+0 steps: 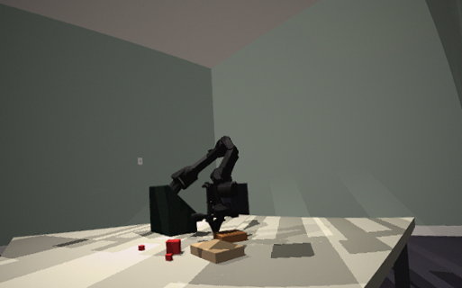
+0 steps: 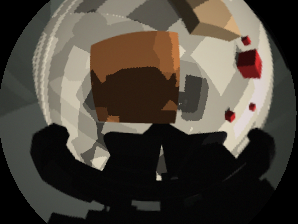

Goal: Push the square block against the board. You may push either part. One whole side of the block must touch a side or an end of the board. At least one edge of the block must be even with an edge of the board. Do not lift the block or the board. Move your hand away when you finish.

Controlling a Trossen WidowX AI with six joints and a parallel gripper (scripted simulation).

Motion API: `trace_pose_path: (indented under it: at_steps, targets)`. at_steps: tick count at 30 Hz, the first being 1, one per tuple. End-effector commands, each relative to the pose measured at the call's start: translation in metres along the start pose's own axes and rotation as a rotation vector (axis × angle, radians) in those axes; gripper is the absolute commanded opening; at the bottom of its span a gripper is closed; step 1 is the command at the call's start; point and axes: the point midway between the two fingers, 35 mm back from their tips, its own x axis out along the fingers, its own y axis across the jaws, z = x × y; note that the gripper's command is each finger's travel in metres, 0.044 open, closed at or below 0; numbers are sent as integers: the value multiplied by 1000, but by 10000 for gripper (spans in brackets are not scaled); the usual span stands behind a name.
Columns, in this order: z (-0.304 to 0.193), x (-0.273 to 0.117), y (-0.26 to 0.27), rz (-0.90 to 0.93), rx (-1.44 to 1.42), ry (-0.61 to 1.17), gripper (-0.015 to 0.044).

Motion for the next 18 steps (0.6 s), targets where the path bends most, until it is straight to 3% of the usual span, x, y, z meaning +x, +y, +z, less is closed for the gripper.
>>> trace_pose_path:
  at_steps: [1,18]
  targets:
    - [7,0,1,0,-5,-3,0]
    - [31,0,3,-1,-6,-4,0]
